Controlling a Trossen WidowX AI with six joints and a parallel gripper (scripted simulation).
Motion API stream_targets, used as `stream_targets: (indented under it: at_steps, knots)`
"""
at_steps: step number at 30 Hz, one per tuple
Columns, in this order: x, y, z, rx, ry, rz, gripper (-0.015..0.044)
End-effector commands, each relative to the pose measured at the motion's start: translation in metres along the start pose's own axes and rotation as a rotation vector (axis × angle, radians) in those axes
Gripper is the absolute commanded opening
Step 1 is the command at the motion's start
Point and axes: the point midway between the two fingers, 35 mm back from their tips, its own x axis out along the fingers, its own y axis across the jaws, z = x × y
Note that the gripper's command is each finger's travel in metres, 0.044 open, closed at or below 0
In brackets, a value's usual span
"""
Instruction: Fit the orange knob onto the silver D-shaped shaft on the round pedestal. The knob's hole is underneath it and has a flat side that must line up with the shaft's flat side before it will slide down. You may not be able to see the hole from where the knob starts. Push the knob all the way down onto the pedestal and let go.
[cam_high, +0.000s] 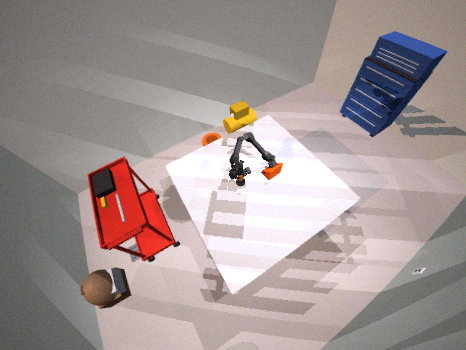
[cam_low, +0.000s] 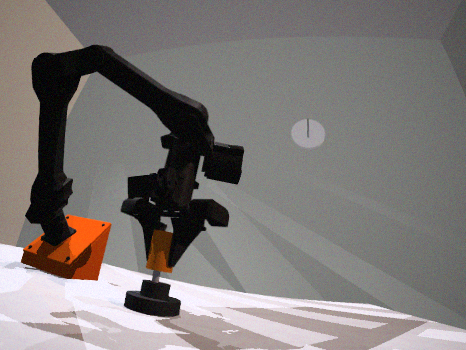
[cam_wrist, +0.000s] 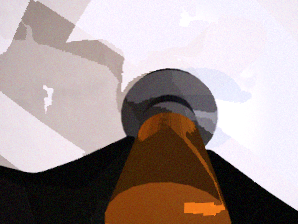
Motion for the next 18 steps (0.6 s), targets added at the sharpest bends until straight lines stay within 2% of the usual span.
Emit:
stream_targets:
  at_steps: [1, 18]
  knots:
    - [-0.0019, 0.0009, -0.0004, 0.008, 0.002, 0.006, 0.0000]
    - [0.0044, -0.0003, -0.0011, 0.011, 0.002, 0.006, 0.0000]
